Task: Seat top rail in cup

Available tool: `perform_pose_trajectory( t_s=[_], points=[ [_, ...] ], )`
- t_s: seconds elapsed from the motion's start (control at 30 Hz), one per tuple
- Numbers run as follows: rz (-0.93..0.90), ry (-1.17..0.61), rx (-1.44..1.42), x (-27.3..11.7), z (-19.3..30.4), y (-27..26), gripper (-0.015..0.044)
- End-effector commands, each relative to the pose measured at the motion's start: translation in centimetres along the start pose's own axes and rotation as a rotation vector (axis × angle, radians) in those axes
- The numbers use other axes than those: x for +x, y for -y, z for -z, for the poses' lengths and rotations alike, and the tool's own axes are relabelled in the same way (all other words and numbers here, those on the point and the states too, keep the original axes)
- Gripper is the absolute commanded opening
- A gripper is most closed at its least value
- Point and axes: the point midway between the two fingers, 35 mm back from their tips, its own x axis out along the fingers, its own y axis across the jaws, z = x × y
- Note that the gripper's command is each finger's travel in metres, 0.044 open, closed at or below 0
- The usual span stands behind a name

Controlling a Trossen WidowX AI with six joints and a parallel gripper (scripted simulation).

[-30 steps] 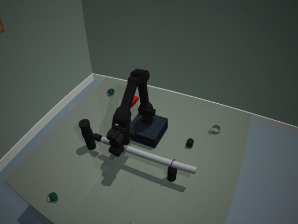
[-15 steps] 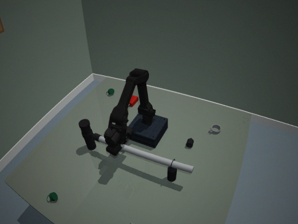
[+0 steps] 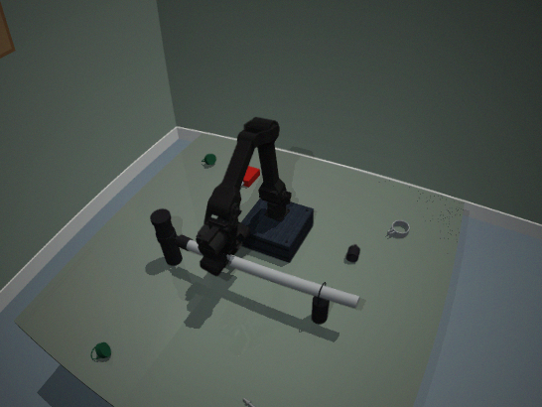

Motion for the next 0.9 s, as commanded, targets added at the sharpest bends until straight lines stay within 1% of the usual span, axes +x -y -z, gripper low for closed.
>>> perform_pose_trajectory(
  t_s=[0.0,0.87],
  points=[
    [0.000,0.000,0.000,-0.01,0.00,0.00,0.0000],
    [-0.002,0.011,-0.005,-0.33,-0.32,-0.19,0.0000]
  ],
)
